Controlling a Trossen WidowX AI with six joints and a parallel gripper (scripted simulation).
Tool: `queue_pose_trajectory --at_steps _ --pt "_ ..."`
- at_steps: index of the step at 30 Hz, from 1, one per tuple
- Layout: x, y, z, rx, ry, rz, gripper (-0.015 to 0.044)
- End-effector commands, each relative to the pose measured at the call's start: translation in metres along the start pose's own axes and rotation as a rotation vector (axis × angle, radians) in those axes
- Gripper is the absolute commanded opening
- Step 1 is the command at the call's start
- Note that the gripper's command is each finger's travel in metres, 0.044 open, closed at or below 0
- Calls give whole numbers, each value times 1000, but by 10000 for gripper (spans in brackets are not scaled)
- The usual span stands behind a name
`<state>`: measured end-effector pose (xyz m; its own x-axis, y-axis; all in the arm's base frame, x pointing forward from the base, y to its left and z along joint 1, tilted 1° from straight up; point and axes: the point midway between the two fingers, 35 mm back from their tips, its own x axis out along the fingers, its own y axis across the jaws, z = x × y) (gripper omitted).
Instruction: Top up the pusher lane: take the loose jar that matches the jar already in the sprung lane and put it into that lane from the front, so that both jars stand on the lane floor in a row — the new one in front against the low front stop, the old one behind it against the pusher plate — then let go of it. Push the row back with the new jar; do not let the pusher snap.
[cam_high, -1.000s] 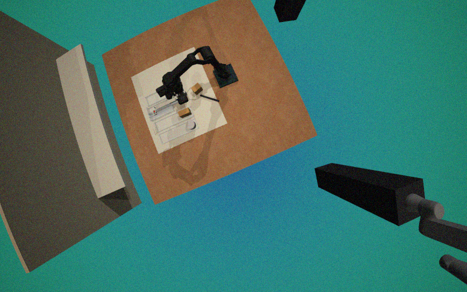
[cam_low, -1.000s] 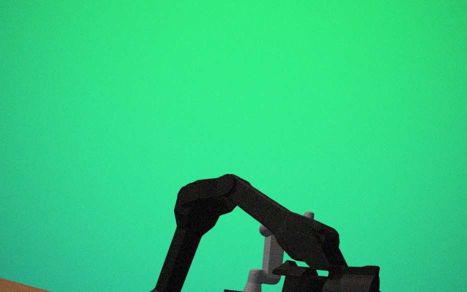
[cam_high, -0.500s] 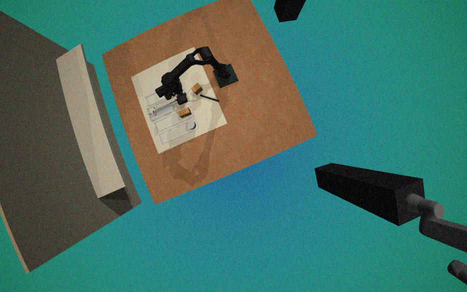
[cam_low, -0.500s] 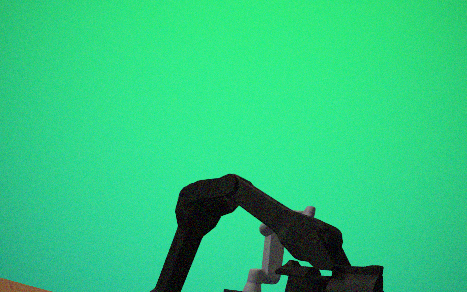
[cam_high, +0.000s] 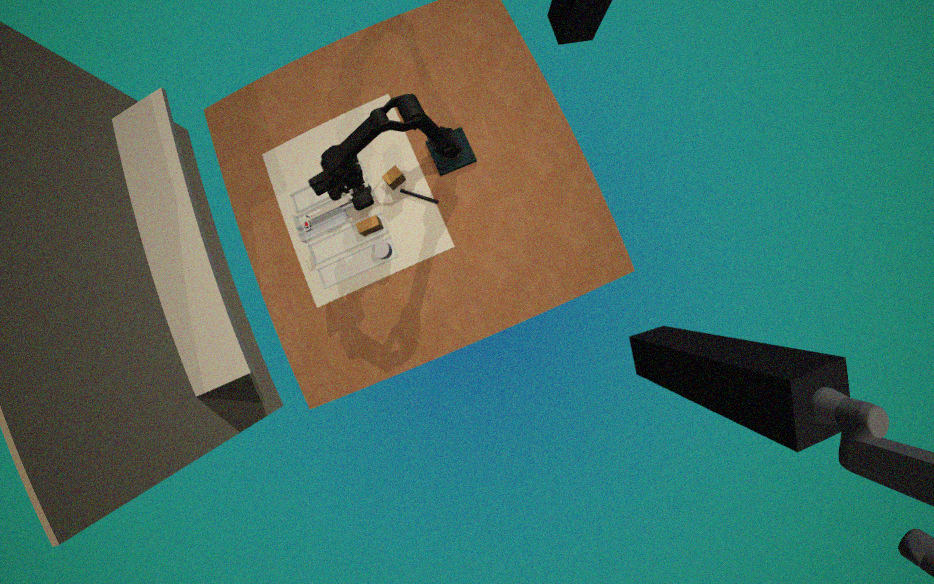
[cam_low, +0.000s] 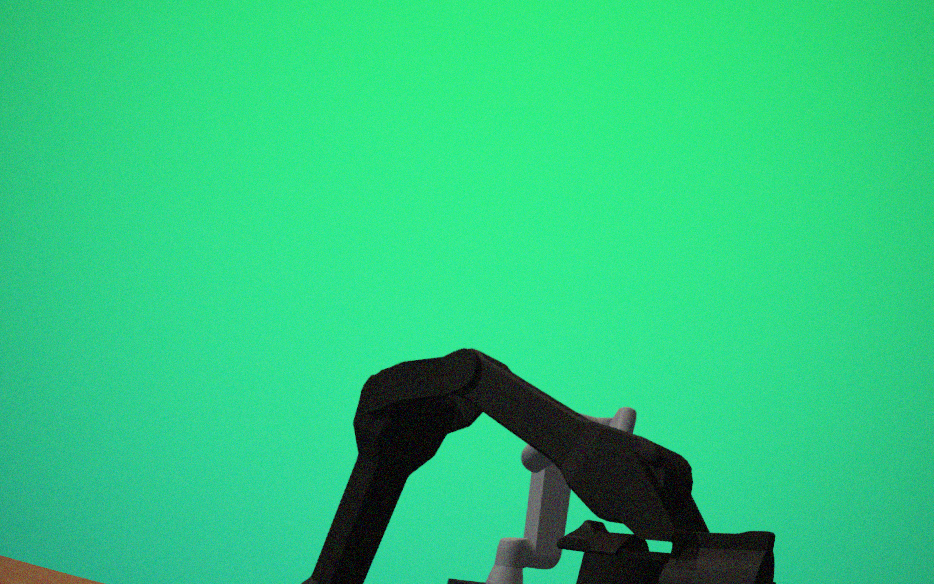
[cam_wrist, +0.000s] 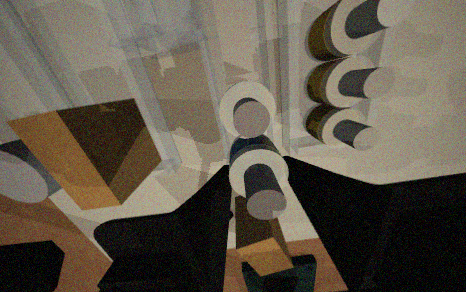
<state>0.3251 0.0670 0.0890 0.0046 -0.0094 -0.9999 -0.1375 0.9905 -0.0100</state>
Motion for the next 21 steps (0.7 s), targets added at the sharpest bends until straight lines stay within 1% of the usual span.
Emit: queue_pose_trajectory --at_steps 1,21 --pt "-5 0 9 -5 -31 1 0" --pt "-7 0 16 -5 -32 1 0"
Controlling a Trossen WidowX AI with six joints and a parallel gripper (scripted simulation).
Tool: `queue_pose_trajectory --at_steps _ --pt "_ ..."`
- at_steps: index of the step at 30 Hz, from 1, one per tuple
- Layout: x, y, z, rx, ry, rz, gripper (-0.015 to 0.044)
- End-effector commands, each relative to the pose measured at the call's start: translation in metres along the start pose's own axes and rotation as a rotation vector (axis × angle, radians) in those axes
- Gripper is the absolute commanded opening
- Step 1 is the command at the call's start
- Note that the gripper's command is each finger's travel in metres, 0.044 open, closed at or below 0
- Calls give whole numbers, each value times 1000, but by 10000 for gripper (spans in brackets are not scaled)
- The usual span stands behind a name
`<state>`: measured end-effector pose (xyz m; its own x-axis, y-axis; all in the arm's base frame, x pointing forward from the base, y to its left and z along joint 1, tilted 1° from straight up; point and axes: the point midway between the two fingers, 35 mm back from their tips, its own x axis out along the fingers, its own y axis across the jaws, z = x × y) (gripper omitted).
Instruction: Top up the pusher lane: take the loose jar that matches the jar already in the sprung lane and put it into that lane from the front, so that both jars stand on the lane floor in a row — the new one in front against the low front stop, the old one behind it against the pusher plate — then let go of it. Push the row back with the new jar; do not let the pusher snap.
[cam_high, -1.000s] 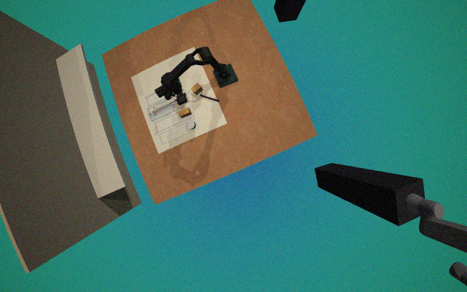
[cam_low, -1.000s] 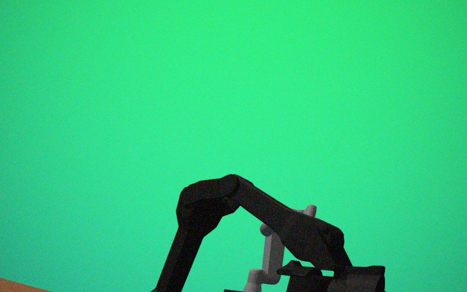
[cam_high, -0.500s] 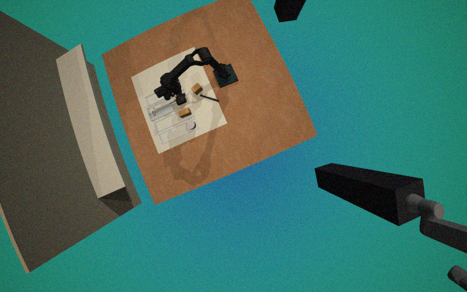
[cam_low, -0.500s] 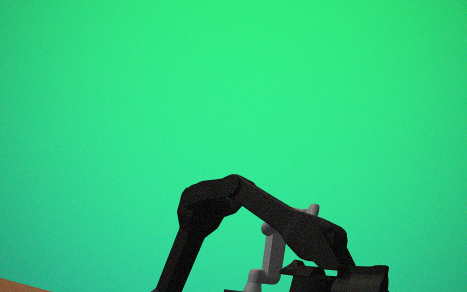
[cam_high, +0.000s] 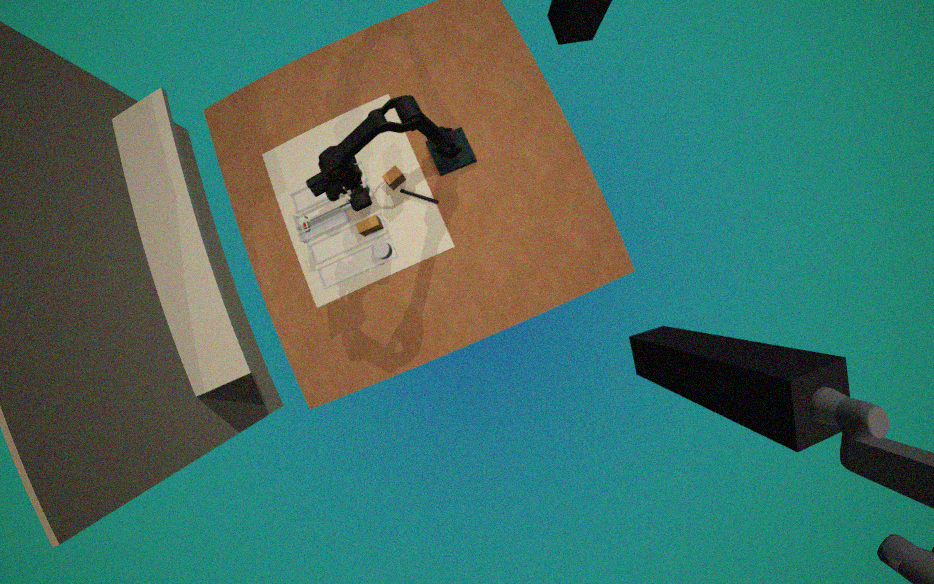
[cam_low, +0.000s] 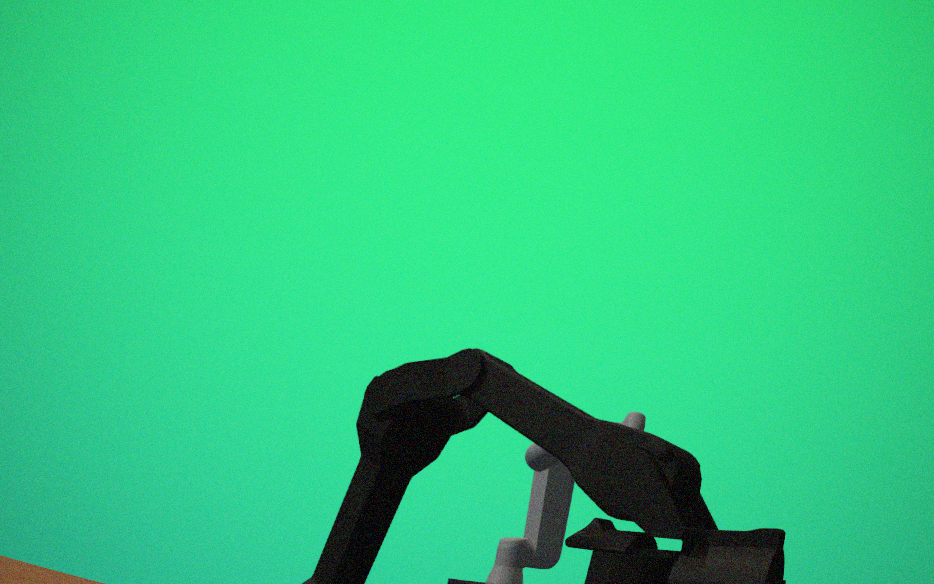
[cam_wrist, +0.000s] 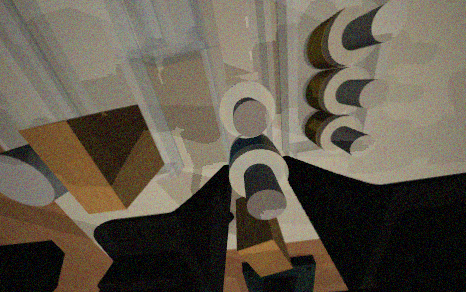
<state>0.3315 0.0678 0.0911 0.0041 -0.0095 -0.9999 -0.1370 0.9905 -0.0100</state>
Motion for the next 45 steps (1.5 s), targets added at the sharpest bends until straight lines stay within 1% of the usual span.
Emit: queue_pose_trajectory --at_steps 1,45 --pt "-5 0 10 -5 -32 1 0" --pt "-3 0 13 -5 -32 1 0"
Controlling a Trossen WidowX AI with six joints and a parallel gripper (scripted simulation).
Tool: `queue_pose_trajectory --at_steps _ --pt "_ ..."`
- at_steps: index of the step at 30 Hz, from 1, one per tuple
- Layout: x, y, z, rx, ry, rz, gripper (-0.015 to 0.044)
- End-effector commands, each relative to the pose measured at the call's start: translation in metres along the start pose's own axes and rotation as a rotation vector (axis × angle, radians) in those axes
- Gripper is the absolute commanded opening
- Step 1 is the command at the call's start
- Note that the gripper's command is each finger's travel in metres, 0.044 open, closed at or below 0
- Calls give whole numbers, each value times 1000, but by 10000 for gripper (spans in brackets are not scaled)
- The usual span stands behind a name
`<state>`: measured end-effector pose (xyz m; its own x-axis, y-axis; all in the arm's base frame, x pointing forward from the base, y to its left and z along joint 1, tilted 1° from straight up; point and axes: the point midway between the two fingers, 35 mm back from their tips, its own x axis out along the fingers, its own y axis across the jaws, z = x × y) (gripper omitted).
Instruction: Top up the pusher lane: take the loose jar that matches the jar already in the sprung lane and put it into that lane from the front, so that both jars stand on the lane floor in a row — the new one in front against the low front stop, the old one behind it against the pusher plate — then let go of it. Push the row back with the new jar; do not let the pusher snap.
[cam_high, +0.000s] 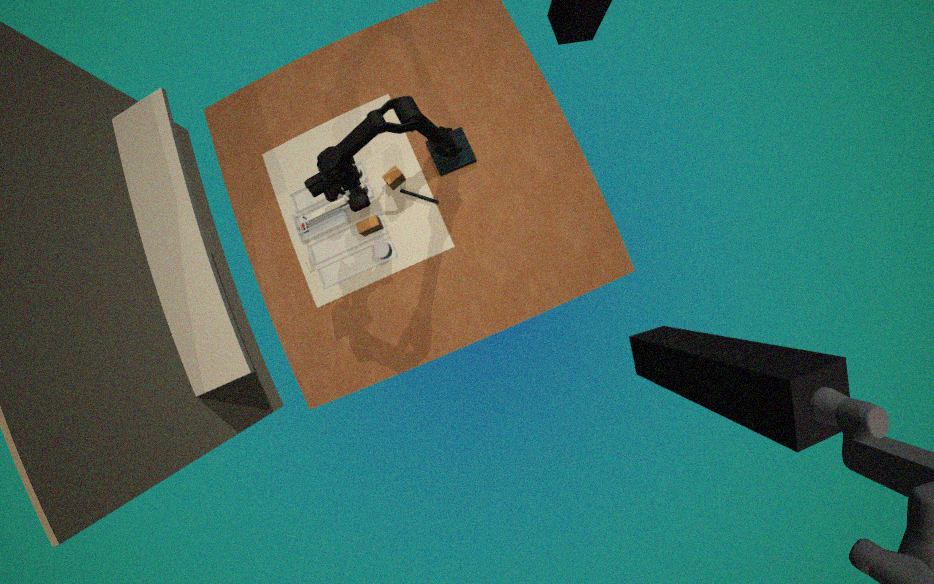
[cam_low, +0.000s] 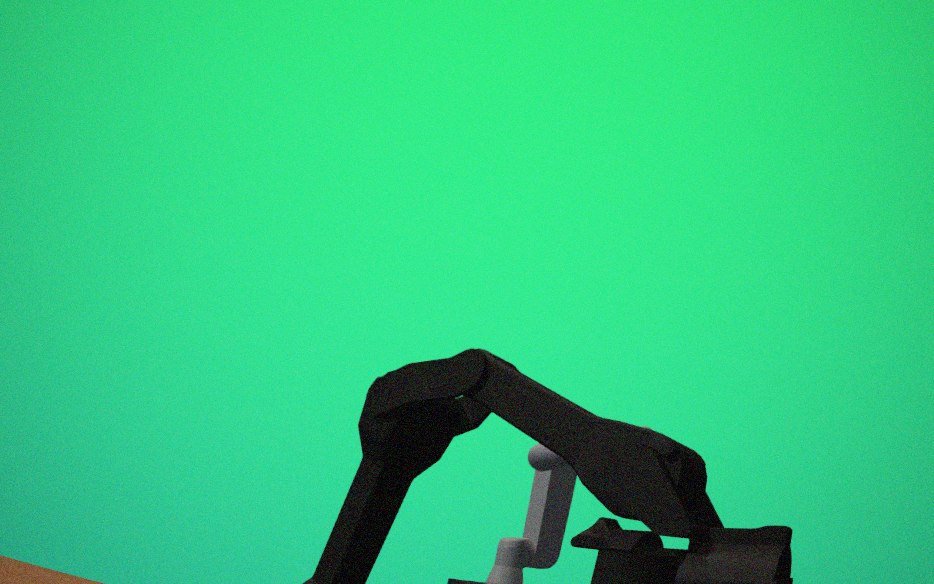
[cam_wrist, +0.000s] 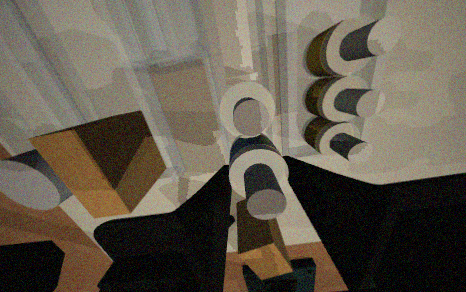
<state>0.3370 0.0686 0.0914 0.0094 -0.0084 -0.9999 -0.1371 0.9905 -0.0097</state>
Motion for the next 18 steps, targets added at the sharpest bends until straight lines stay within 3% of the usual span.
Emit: queue_pose_trajectory --at_steps 1,18 --pt "-2 0 7 -5 -27 1 0" --pt "-1 0 9 -5 -27 1 0"
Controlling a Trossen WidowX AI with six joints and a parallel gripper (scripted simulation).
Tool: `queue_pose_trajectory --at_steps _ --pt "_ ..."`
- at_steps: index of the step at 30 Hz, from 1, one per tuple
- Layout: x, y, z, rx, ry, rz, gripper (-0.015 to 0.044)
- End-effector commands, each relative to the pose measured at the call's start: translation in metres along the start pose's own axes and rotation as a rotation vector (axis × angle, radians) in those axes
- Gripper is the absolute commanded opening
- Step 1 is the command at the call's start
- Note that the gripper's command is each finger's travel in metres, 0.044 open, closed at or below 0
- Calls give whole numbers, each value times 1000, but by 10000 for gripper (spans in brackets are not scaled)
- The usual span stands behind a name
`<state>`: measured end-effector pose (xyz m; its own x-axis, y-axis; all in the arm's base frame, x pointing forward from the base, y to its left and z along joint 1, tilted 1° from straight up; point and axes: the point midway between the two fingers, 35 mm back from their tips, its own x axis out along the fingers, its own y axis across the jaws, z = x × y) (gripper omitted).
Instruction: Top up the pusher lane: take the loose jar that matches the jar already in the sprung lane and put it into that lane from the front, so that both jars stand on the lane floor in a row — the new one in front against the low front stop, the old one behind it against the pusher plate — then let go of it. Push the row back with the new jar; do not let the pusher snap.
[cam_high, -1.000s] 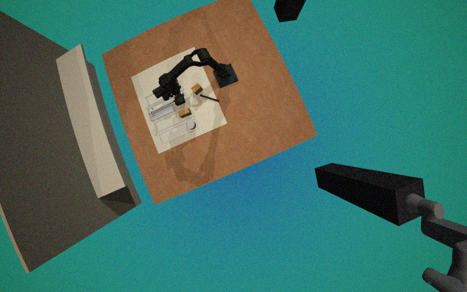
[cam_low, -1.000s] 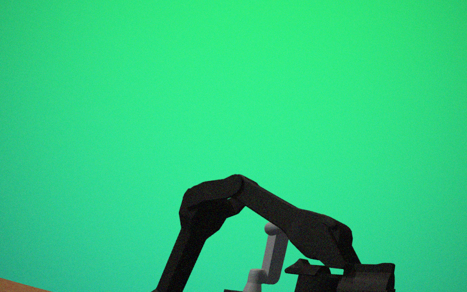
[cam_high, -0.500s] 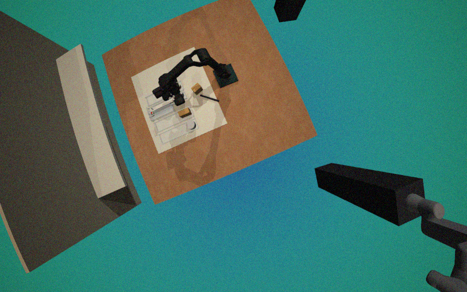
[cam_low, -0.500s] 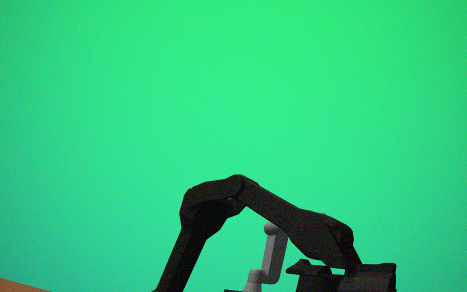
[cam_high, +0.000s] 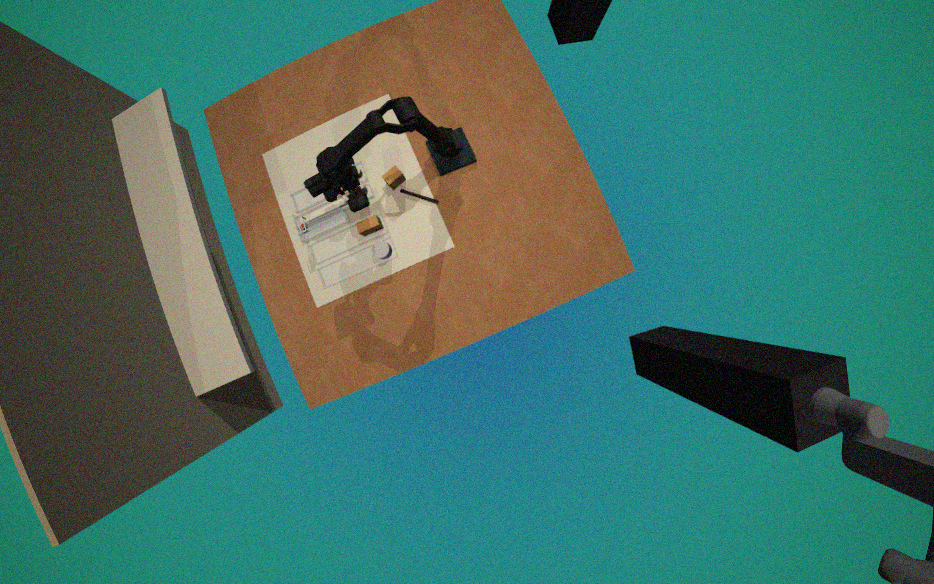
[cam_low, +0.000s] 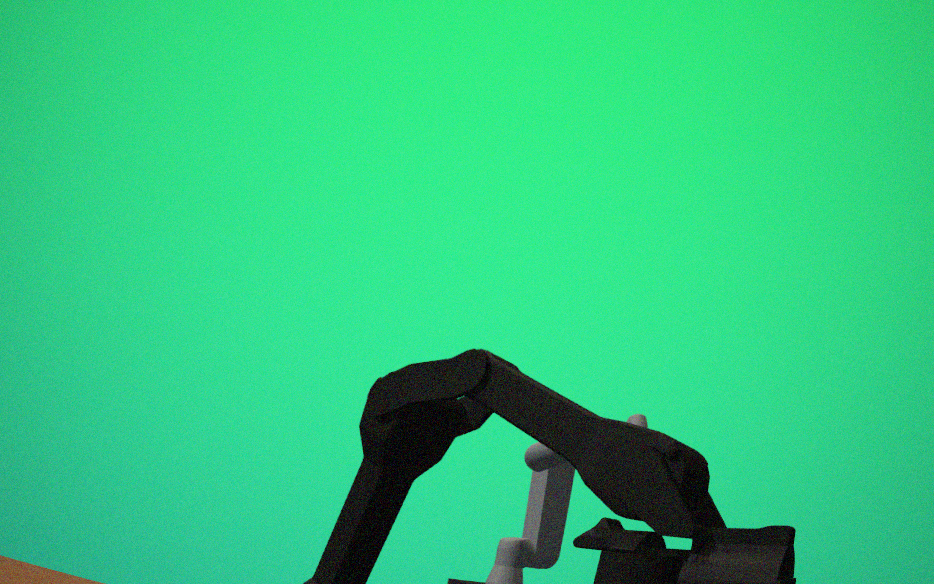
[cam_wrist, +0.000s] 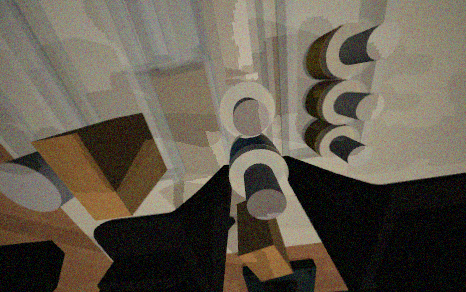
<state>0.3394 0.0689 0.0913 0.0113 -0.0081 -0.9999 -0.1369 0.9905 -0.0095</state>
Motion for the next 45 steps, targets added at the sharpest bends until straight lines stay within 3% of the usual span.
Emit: queue_pose_trajectory --at_steps 1,45 --pt "-1 0 6 -5 -25 0 0" --pt "14 0 6 -5 -25 0 0"
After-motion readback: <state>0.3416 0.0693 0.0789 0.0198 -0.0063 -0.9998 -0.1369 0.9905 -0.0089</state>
